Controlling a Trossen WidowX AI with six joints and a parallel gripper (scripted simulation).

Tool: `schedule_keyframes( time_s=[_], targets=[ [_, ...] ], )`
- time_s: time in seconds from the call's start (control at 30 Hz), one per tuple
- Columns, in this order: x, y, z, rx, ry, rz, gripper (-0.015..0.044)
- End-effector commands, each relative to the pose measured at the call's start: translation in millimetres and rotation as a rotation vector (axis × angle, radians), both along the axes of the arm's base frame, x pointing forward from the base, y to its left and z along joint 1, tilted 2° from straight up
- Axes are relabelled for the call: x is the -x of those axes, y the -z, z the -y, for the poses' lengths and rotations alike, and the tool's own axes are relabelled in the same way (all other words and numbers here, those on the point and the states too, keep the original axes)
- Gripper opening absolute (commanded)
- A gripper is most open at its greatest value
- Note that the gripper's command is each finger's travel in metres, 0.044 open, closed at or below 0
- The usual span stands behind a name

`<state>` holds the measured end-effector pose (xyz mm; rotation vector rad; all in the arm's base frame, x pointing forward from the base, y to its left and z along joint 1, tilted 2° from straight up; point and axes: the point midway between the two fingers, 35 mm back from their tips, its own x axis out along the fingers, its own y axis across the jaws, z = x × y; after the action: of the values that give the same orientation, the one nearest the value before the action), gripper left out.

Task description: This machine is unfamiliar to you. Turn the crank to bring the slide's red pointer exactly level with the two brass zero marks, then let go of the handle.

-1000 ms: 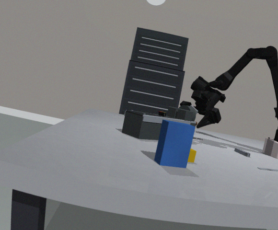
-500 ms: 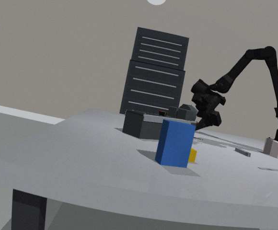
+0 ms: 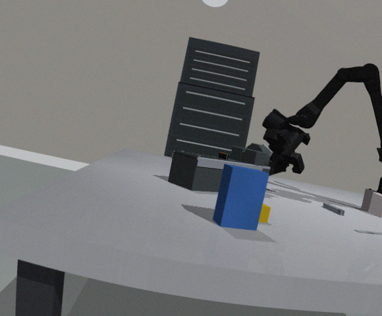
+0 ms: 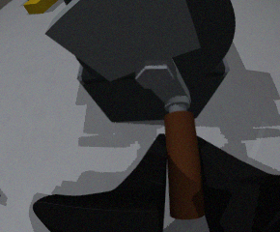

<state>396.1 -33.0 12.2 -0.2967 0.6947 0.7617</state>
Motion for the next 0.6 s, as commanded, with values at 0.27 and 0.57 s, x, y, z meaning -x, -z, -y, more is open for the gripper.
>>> schedule_keyframes(
  time_s=[0.27,0.57],
  targets=[
    [6.3,4.8,-6.3,-0.001,0.003,-0.004,0.0000],
    [7.4,5.8,-7.1,-0.001,0.003,-0.004,0.0000]
  ],
)
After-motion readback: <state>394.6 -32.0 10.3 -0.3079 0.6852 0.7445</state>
